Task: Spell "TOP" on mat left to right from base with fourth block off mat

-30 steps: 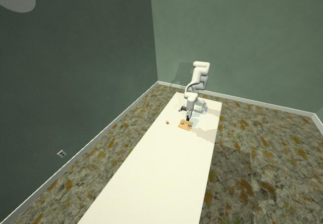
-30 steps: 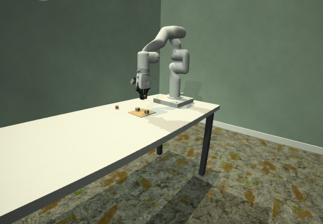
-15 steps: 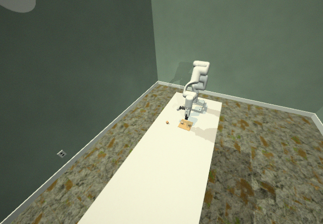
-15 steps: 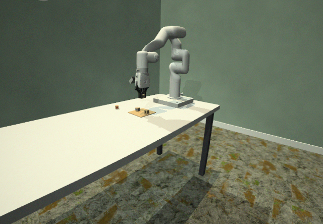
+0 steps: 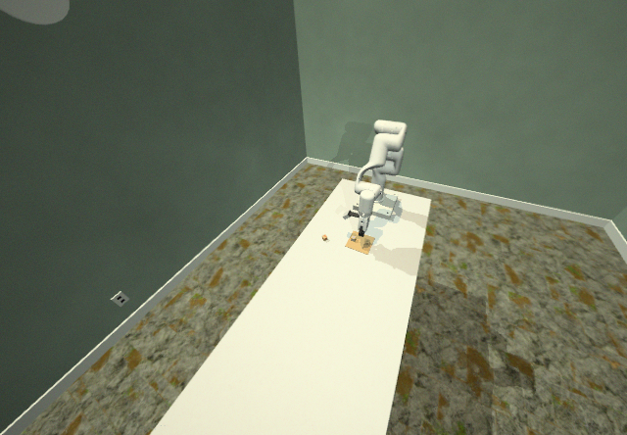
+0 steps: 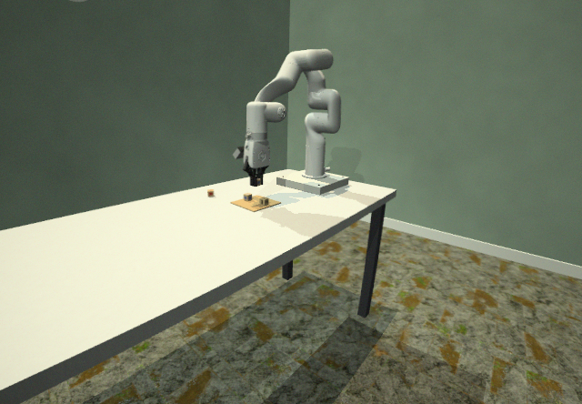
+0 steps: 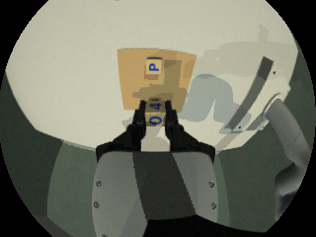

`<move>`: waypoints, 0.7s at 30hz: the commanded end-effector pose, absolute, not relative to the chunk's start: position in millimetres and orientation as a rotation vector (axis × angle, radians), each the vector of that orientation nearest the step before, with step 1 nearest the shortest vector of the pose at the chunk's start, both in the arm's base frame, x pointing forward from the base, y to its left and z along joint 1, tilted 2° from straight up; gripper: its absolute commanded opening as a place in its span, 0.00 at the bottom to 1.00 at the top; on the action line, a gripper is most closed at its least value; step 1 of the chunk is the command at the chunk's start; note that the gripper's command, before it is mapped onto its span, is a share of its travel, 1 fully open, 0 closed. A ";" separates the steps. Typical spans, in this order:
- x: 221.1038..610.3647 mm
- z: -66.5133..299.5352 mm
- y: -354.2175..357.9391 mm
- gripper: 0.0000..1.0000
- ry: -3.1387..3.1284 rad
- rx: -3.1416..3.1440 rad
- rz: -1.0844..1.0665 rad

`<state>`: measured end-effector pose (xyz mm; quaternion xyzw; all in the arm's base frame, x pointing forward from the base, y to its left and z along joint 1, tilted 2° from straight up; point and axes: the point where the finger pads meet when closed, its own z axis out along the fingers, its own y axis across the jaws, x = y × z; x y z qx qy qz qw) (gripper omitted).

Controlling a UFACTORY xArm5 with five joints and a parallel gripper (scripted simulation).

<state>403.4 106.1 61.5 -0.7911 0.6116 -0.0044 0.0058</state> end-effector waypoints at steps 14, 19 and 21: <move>406.7 2.7 107.4 0.21 1.912 -2.473 -0.018; 406.7 0.8 107.5 0.21 1.912 -2.473 -0.018; 406.7 0.6 107.5 0.21 1.912 -2.473 -0.018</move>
